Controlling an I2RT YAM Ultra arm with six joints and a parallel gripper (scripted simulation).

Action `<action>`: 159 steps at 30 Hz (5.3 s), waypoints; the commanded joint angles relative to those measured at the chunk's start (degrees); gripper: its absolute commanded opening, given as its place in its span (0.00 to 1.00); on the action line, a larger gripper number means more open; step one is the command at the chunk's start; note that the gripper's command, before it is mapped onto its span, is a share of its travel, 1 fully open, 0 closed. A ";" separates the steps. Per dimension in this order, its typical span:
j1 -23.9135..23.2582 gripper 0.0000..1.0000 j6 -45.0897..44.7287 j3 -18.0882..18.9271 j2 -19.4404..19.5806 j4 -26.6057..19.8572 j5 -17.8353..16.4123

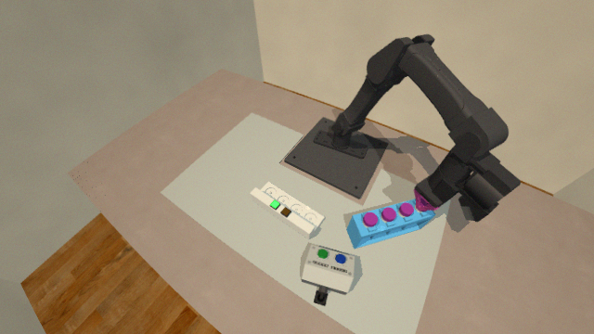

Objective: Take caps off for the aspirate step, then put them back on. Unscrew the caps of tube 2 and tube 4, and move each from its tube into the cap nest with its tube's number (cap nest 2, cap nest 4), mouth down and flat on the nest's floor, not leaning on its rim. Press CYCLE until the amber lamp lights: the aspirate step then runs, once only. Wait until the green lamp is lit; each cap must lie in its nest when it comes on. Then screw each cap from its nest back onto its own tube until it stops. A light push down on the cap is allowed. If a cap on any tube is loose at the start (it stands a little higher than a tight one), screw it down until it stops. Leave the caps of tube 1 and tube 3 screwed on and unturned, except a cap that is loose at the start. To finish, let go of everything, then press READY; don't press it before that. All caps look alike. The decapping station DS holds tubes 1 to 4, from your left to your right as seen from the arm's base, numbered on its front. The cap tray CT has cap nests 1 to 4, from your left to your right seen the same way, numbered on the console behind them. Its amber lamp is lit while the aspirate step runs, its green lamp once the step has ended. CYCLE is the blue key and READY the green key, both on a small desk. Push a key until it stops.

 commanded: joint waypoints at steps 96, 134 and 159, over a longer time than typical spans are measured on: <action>-9.36 0.49 -2.64 8.51 -1.59 -9.74 0.16; -16.49 0.49 -9.77 -0.95 -2.05 -0.95 0.28; -16.41 0.00 -9.70 -2.71 -2.01 0.85 0.28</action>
